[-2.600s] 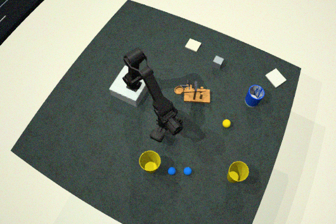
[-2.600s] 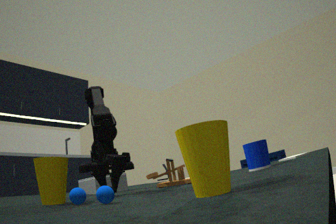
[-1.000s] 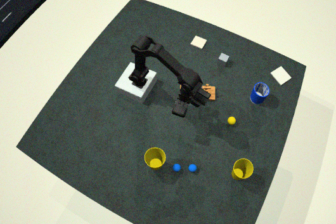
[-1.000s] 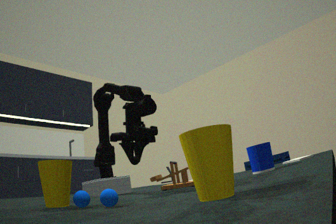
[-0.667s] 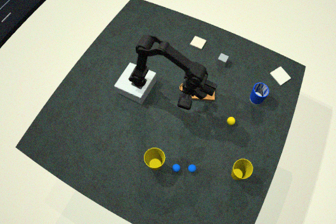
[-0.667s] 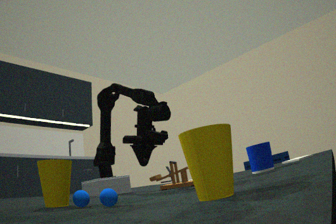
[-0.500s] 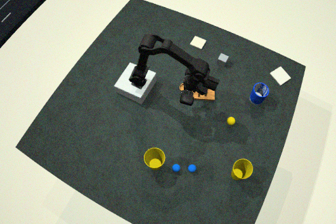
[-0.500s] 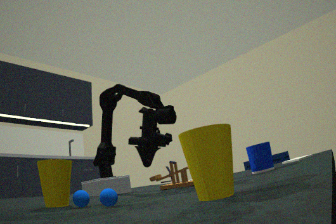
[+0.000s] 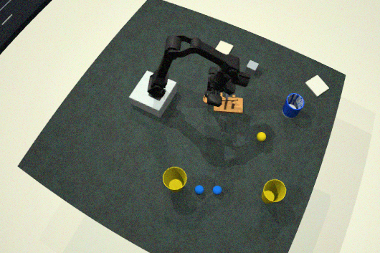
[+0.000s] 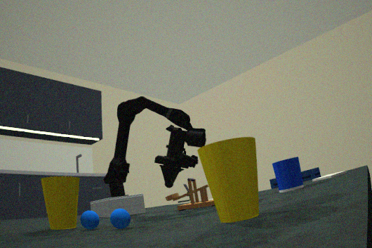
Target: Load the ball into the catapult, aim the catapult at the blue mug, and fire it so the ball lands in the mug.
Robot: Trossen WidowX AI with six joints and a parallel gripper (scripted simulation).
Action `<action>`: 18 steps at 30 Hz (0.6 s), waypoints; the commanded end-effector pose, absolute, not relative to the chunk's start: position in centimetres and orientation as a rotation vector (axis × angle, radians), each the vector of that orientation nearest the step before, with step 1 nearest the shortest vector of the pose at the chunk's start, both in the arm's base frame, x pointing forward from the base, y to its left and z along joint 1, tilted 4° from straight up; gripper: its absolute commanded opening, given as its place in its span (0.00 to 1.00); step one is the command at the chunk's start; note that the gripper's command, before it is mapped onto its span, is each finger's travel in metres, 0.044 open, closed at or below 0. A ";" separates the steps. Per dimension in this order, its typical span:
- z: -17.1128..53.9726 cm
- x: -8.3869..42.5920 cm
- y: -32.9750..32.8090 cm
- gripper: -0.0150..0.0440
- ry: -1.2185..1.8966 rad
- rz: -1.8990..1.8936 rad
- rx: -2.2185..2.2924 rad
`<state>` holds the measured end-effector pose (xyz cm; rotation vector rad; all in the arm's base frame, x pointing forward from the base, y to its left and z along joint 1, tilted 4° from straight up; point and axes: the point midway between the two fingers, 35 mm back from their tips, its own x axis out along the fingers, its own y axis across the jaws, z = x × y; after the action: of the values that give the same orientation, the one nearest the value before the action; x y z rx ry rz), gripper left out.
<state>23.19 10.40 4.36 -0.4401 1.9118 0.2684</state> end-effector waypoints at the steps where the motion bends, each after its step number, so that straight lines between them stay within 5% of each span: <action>1: 4.1 22.9 10.8 0.25 1.919 0.267 -0.443; 18: 1.6 22.8 10.6 0.25 1.919 0.267 -0.444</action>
<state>23.07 10.73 2.14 -0.4466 1.9096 0.2683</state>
